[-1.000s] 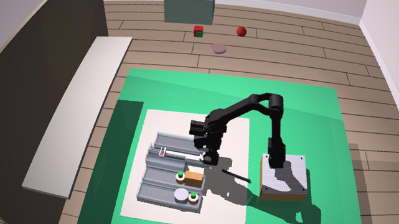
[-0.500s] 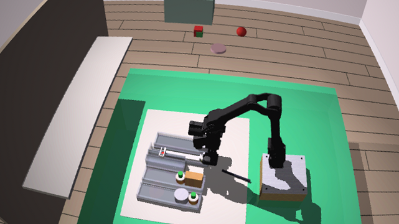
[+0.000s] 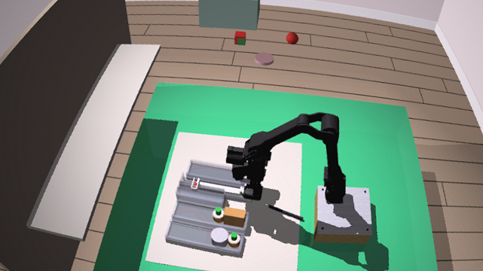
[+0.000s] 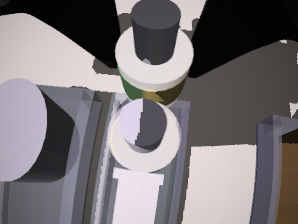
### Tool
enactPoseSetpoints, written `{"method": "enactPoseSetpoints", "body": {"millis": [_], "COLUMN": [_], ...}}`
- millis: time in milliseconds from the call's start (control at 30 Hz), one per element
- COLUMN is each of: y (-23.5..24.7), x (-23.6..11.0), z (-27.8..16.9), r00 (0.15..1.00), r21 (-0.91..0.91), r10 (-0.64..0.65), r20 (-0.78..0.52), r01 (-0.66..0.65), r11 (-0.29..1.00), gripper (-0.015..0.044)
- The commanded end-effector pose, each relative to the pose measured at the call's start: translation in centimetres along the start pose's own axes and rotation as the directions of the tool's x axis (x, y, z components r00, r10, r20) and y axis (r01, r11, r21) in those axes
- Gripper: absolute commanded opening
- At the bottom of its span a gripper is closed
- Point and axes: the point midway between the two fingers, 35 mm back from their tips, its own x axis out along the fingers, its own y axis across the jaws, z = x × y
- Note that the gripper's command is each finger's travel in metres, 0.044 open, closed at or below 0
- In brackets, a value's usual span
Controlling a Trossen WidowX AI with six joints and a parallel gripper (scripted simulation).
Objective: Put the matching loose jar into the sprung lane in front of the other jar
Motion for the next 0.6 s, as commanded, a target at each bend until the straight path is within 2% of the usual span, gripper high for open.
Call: {"method": "enactPoseSetpoints", "body": {"millis": [0,567], "y": [0.0,0.0], "x": [-0.18,-0.21], "z": [0.9,1.69], "r00": [1.0,1.0], "r21": [0.004,0.004], "r10": [0.0,0.0], "r20": [0.021,0.021], "r01": [0.0,0.0], "r11": [1.0,1.0], "gripper": [0.0,0.0]}}
